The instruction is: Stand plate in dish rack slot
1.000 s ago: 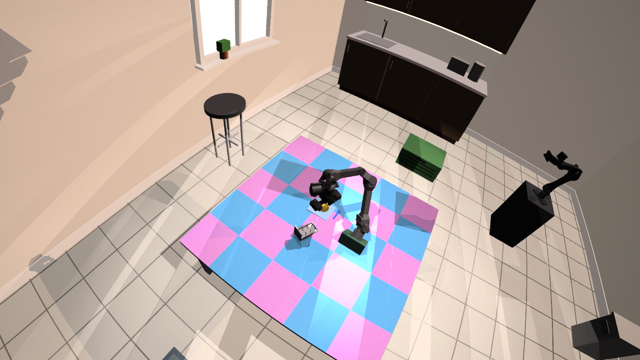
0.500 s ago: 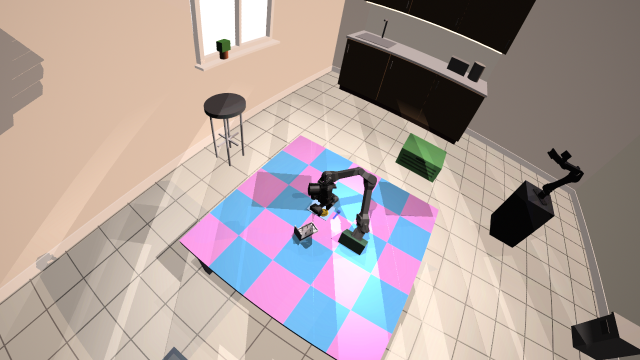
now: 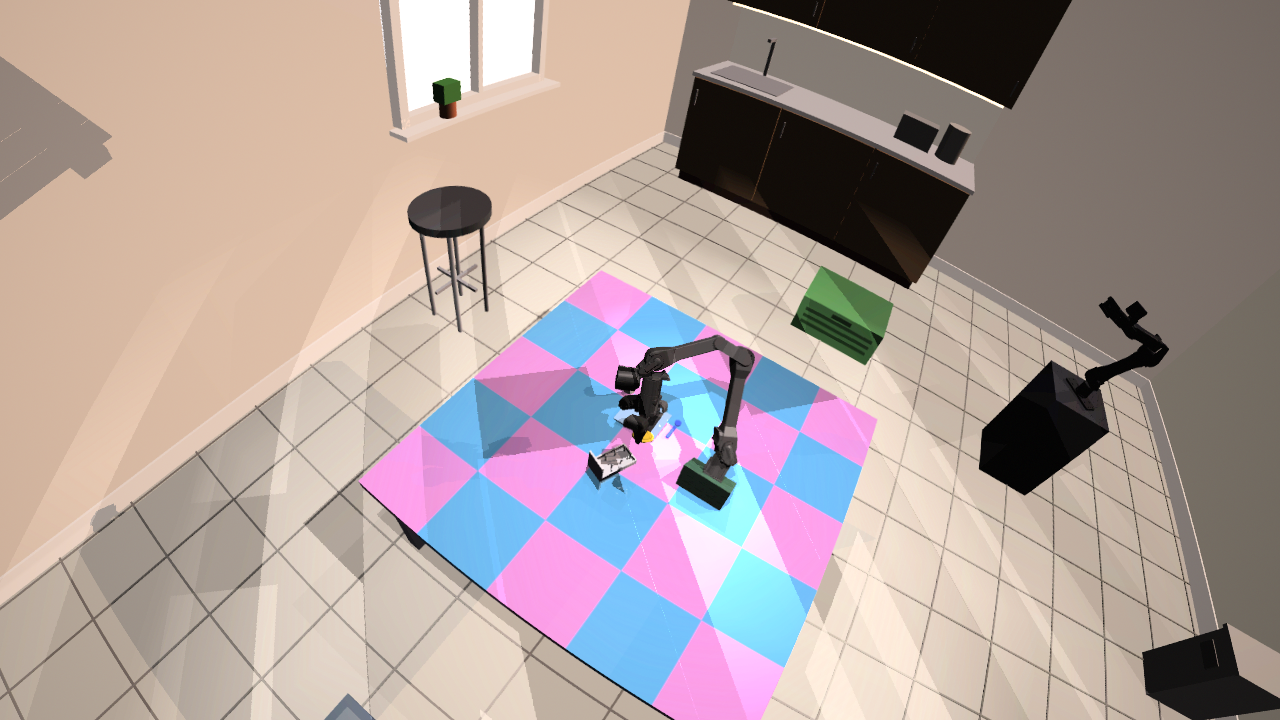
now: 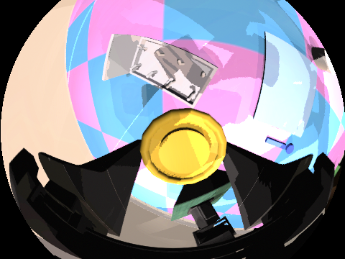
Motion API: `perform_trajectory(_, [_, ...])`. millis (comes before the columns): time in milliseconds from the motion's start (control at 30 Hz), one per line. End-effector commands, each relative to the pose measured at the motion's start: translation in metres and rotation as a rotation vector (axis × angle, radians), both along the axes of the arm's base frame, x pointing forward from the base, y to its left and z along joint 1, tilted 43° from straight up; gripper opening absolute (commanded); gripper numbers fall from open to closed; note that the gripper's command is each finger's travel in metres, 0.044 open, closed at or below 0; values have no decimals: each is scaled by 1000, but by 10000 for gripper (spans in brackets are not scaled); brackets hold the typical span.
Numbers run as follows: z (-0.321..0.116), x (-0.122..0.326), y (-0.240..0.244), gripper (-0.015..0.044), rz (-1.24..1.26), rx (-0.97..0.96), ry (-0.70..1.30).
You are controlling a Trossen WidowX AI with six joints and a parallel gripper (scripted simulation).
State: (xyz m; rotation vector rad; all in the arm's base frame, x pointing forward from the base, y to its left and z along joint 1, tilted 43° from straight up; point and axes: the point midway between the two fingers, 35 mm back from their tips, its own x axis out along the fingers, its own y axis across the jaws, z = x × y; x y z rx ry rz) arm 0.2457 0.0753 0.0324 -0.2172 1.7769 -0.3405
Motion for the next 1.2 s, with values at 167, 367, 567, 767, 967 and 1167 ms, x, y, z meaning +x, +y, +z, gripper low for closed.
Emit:
perform_trajectory(167, [-18, -2, -9, 0, 115, 200, 48])
perform_trajectory(367, [-27, -2, -14, 0, 203, 327, 48])
perform_trajectory(567, [-35, -2, -19, 0, 299, 447, 26])
perform_trajectory(767, [-42, -1, -24, 0, 405, 556, -18])
perform_trajectory(967, [-47, -1, -29, 0, 519, 650, -81])
perform_trajectory(1167, [-51, 0, -34, 0, 642, 727, -161])
